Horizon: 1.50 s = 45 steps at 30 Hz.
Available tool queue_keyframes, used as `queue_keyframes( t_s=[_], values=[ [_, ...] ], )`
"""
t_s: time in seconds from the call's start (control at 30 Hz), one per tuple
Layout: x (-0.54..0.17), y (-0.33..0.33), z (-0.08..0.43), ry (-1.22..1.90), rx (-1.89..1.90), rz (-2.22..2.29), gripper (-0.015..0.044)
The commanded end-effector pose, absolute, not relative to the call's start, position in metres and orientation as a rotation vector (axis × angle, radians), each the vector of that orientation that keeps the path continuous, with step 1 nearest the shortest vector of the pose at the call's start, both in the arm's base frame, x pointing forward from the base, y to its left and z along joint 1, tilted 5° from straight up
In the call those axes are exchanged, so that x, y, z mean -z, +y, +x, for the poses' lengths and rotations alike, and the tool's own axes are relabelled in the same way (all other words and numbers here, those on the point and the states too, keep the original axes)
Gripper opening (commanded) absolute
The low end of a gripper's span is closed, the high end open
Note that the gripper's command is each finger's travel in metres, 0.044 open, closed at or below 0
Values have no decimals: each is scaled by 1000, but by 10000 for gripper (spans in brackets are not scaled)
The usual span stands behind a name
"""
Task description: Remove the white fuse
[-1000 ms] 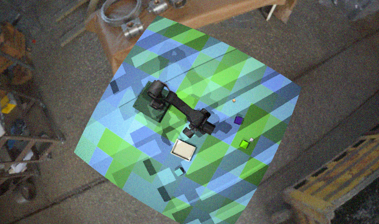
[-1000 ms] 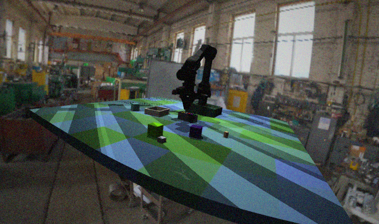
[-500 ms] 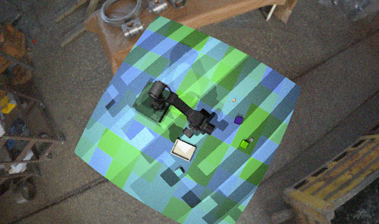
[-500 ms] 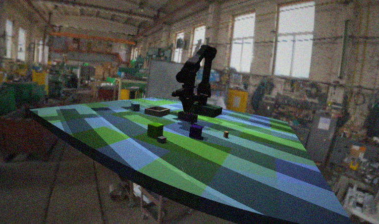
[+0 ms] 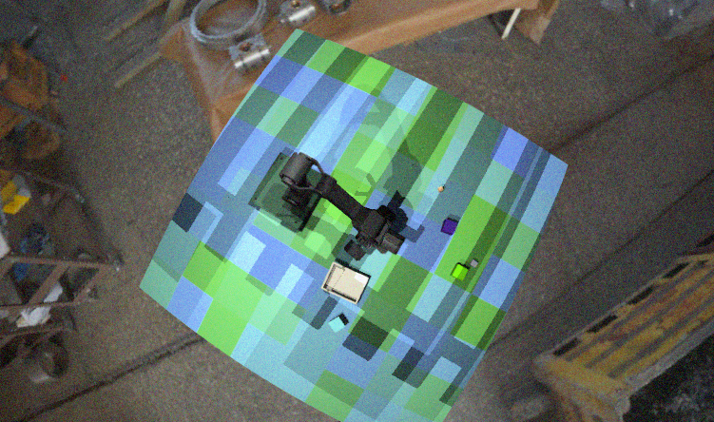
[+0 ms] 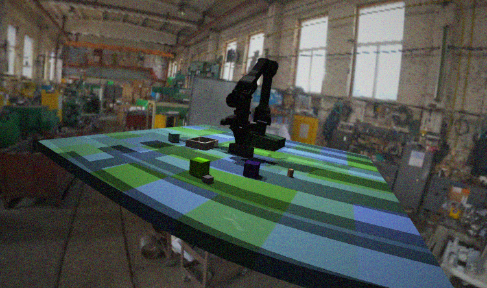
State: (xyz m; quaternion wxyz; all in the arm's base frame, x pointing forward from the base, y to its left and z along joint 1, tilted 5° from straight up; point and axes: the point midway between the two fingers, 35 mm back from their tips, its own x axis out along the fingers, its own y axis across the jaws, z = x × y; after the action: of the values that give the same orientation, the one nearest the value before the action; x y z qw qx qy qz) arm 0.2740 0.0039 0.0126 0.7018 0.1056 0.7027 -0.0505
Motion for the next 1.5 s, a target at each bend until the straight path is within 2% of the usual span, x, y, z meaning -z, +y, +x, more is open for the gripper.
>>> queue_keyframes(
  t_s=[0.0,0.23,0.57,1.47],
  values=[
    [-8,4,273,1568,115,232,62],
    [-7,4,273,1568,115,232,62],
    [-8,4,273,1568,112,234,0],
    [-19,3,274,1568,113,234,0]
  ],
)
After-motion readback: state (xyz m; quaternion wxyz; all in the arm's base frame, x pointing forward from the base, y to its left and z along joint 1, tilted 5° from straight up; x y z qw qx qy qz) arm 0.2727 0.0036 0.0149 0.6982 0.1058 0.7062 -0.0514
